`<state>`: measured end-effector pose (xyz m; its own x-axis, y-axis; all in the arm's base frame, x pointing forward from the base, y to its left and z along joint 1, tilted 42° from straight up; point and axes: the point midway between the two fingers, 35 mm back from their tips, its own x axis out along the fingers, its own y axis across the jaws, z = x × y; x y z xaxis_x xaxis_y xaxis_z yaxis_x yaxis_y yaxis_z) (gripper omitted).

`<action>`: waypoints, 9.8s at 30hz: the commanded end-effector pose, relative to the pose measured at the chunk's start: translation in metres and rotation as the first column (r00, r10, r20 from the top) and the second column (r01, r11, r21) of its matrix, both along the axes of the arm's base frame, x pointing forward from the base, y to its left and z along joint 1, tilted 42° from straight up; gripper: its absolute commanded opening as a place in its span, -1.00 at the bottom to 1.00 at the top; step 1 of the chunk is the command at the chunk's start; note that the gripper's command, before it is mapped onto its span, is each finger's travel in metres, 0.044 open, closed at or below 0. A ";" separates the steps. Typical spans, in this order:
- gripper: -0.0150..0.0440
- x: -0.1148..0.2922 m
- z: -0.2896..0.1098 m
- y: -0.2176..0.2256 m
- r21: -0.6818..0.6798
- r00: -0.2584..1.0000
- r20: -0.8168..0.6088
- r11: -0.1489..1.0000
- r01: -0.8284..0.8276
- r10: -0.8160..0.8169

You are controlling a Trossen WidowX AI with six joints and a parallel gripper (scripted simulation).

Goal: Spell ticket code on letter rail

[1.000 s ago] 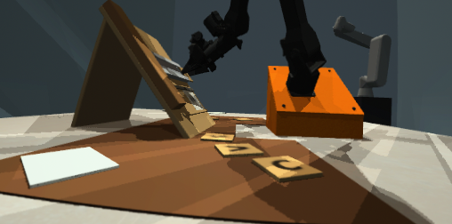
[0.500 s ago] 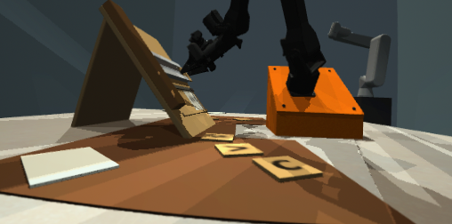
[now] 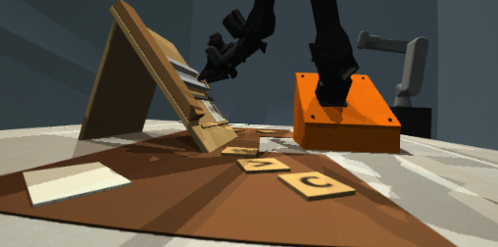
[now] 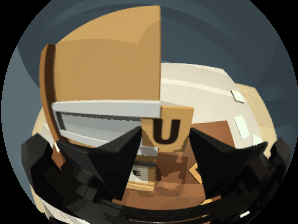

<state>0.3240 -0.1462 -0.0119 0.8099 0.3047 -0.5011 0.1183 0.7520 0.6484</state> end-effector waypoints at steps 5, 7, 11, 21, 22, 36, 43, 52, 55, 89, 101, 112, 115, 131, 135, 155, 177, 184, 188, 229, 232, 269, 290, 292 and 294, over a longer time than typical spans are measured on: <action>-0.49 -0.001 0.002 0.005 0.004 1.000 -0.006 1.000 0.004 -0.004; -0.49 -0.001 0.003 0.005 0.004 1.000 -0.006 1.000 0.004 -0.004; -0.49 0.000 0.004 0.007 0.004 1.000 -0.006 1.000 0.004 -0.004; -0.49 0.000 0.008 0.011 0.005 1.000 -0.006 1.000 0.004 -0.004; -0.49 0.000 0.008 0.011 0.005 1.000 -0.006 1.000 0.004 -0.004; -0.49 0.001 0.012 0.016 0.005 1.000 -0.006 1.000 0.004 -0.004; -0.49 0.002 0.015 0.019 0.006 1.000 -0.006 1.000 0.004 -0.004; -0.49 0.002 0.016 0.020 0.006 1.000 -0.006 1.000 0.004 -0.004; -0.49 0.003 0.017 0.021 0.006 1.000 -0.006 1.000 0.004 -0.004; -0.49 0.005 0.030 0.037 0.007 1.000 -0.006 1.000 0.004 -0.004; -0.49 0.005 0.034 0.043 0.008 1.000 -0.006 1.000 0.004 -0.004; -0.49 0.006 0.039 0.048 0.008 1.000 -0.006 1.000 0.004 -0.004; -0.49 0.007 0.040 0.049 0.008 1.000 -0.006 1.000 0.004 -0.004; -0.49 0.008 0.047 0.057 0.009 1.000 -0.006 1.000 0.004 -0.004; -0.49 0.009 0.049 0.059 0.009 1.000 -0.006 1.000 0.004 -0.004; -0.49 0.010 0.057 0.068 0.010 1.000 -0.006 1.000 0.004 -0.004; -0.49 0.012 0.066 0.078 0.011 1.000 -0.006 1.000 0.004 -0.004; -0.49 0.013 0.069 0.082 0.011 1.000 -0.006 1.000 0.004 -0.004; -0.49 0.013 0.071 0.083 0.011 1.000 -0.006 1.000 0.004 -0.004; -0.49 0.018 0.091 0.104 0.013 1.000 -0.005 1.000 0.004 -0.004; -0.49 0.018 0.093 0.106 0.013 1.000 -0.005 1.000 0.004 -0.004; 0.40 0.018 0.104 0.116 0.014 1.000 -0.006 1.000 0.003 -0.003; 0.51 0.005 0.113 0.110 0.014 1.000 -0.006 1.000 0.004 -0.004; 0.51 0.004 0.114 0.109 0.014 1.000 -0.007 1.000 0.004 -0.004; 0.51 0.003 0.114 0.109 0.013 1.000 -0.007 1.000 0.004 -0.004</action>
<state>0.3296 -0.0368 0.1006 0.8078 0.3051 -0.5044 0.1323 0.7400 0.6595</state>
